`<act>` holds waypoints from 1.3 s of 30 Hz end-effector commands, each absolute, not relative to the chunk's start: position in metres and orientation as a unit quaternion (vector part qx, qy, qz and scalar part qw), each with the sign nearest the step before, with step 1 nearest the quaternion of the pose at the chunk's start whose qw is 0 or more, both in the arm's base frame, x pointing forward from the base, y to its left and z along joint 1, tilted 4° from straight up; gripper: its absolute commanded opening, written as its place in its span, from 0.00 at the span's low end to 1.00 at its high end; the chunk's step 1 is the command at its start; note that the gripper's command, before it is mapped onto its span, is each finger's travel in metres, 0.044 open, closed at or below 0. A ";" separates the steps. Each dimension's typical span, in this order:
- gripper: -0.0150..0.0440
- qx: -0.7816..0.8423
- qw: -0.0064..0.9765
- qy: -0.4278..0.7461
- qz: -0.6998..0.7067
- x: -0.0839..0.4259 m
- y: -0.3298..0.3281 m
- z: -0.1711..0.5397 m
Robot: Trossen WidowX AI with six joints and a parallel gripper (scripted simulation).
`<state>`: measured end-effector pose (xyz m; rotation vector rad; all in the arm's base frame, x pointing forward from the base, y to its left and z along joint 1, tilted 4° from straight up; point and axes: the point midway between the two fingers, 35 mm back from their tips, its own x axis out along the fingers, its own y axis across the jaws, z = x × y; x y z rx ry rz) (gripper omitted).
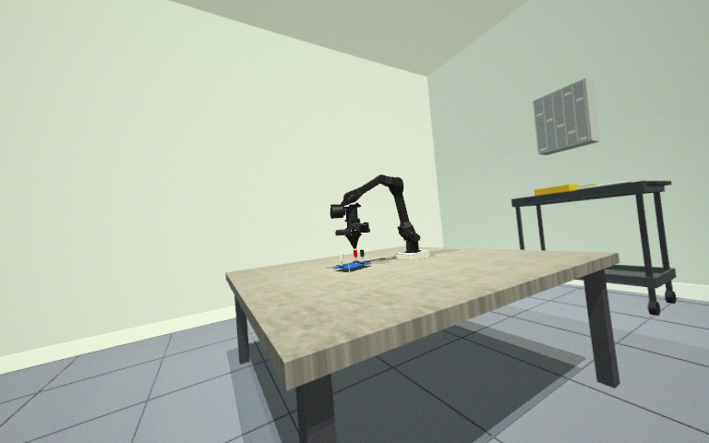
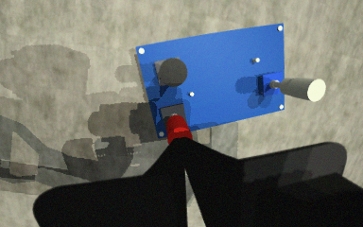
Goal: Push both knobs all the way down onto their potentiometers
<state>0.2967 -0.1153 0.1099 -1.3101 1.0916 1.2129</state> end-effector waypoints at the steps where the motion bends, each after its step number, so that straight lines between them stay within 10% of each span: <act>1: 0.25 -0.540 0.504 0.451 0.501 0.297 -0.115 0.109; 39: 0.25 -0.540 0.504 0.451 0.501 0.298 -0.114 0.104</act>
